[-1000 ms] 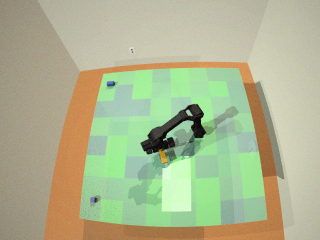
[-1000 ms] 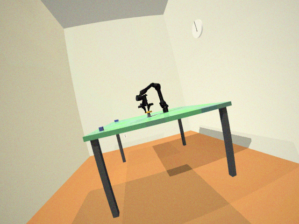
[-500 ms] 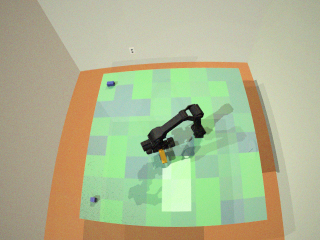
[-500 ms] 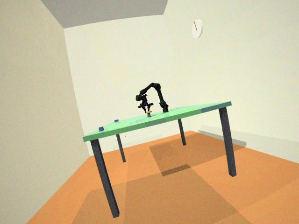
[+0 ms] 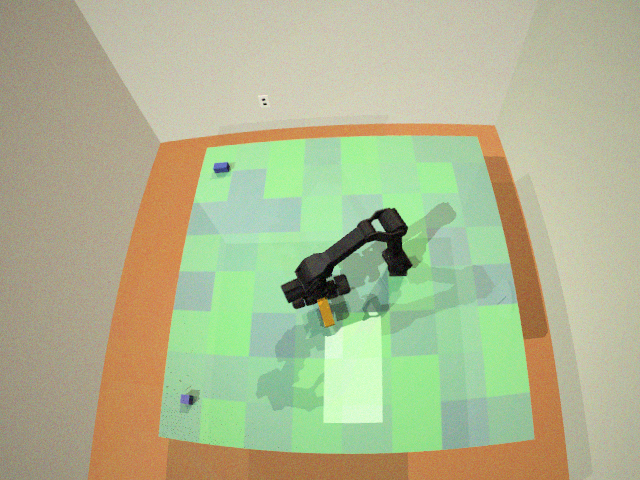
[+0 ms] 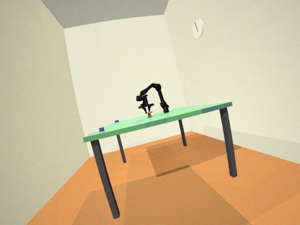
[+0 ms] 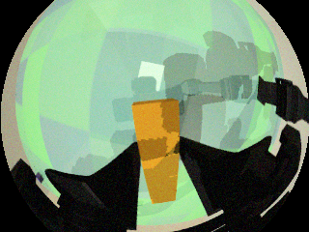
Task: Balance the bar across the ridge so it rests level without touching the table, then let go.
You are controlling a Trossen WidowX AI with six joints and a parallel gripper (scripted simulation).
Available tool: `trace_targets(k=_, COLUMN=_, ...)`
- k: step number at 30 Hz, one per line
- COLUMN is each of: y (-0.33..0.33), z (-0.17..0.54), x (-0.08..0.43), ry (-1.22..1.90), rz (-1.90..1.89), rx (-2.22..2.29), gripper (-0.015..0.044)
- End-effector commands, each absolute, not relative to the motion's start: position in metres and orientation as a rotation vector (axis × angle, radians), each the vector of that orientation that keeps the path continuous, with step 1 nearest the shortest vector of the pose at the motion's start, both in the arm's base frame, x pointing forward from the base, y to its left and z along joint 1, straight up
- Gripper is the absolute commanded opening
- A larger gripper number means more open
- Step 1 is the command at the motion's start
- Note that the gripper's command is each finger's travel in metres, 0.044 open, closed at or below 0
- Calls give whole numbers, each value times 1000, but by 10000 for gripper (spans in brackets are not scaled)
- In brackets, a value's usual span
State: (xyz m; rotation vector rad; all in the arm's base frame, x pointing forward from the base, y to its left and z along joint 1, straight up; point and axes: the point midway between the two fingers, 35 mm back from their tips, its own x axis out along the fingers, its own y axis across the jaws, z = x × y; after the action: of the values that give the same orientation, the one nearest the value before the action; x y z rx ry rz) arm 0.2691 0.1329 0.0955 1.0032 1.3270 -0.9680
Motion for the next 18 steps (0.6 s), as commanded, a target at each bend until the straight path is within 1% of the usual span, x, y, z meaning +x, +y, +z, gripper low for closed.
trace_targets(k=1, y=133, z=96, x=269, ry=1327, rz=-968, rx=1003, gripper=171)
trace_targets(k=12, y=133, z=96, x=269, ry=1327, rz=-968, rx=1003, gripper=173)
trace_targets(k=13, y=133, z=96, x=269, ry=1327, rz=-968, rx=1003, gripper=185)
trace_targets(k=18, y=133, z=96, x=269, ry=1327, rz=-968, rx=1003, gripper=185)
